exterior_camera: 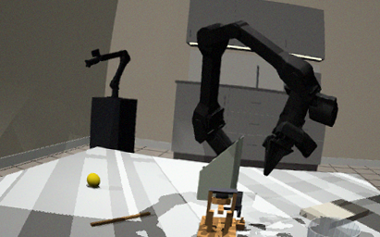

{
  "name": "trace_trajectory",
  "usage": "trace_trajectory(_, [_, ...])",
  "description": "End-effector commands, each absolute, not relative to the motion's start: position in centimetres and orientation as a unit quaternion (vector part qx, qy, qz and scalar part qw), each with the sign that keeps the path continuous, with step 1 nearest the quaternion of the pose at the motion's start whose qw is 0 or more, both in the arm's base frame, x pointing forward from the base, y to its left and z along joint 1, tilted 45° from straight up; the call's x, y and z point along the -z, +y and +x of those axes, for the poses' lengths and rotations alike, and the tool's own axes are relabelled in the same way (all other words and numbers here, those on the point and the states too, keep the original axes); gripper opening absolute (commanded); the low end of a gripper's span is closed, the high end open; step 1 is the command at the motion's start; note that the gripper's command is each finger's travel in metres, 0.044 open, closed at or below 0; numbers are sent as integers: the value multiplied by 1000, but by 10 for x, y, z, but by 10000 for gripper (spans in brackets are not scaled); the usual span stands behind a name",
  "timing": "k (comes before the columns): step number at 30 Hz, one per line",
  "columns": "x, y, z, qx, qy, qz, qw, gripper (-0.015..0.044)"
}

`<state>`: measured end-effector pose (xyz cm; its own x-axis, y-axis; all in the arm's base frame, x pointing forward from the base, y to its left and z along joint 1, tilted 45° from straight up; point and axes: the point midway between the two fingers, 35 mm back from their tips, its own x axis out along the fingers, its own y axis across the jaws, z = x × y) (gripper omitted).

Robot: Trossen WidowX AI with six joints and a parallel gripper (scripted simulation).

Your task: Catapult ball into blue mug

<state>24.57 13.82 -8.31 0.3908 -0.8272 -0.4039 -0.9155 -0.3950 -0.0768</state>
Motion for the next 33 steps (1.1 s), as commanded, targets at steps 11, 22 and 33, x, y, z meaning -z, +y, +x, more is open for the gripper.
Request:
trace_trajectory(11, [69,102,196,-171,494,-848,-90,0])
trace_trajectory(22, [62,92,188,-171,478,-845,-166,0])
trace_trajectory(33, [74,83,191,-172,478,-845,-166,0])
